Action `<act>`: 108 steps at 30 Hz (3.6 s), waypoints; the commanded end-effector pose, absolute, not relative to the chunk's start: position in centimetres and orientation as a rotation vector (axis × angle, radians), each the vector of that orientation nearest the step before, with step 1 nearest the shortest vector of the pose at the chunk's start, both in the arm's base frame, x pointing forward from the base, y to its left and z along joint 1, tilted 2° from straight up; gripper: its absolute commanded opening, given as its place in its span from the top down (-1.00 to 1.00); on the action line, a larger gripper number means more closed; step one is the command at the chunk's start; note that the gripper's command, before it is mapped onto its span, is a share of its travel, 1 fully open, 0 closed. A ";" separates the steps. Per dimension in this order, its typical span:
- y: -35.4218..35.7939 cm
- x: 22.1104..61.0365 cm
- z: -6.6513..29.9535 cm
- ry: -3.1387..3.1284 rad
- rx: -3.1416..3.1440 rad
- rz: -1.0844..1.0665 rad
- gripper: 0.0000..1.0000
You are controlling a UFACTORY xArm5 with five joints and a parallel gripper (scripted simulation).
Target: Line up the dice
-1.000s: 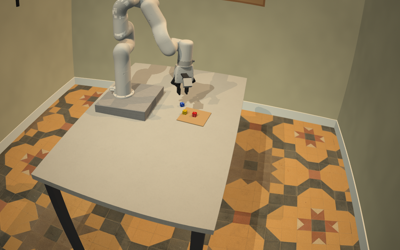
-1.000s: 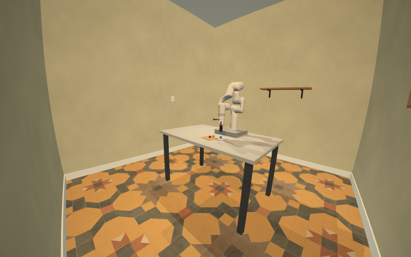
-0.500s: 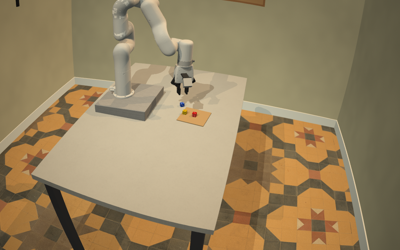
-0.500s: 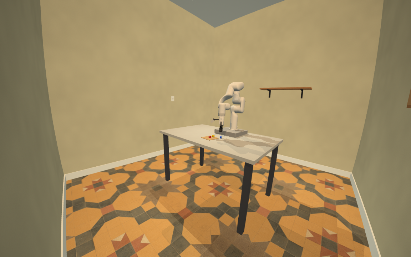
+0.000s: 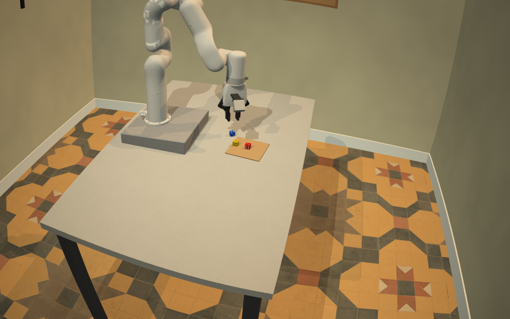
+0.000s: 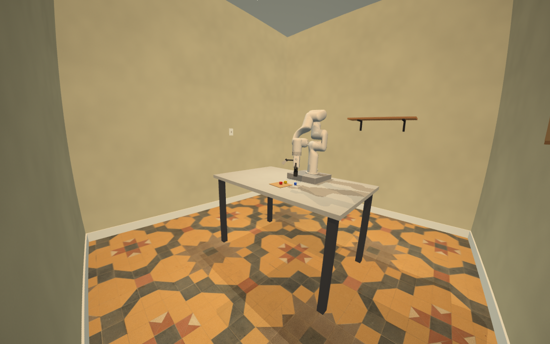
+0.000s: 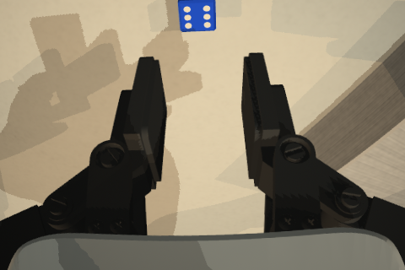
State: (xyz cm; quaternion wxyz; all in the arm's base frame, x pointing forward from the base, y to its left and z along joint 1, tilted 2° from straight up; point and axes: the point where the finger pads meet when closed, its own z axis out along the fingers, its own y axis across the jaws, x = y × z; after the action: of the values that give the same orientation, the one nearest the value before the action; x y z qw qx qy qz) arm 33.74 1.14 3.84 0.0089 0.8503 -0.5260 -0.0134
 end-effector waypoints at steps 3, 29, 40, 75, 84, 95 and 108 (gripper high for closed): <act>1.1 33.9 3.7 -1.644 2.658 -0.037 0.28; 1.3 33.7 0.5 -1.645 2.658 -0.037 0.28; 1.3 33.7 -0.6 -1.645 2.658 -0.037 0.28; 1.4 33.7 -1.1 -1.645 2.658 -0.037 0.28; 1.4 33.7 -1.1 -1.645 2.658 -0.037 0.28; 1.4 33.7 -1.1 -1.645 2.658 -0.037 0.28; 1.4 33.7 -1.1 -1.645 2.658 -0.037 0.28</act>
State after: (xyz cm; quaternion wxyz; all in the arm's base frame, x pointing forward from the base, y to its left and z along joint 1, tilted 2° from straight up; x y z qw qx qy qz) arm 33.56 1.35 -1.18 0.0087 0.8503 -0.5261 -0.0129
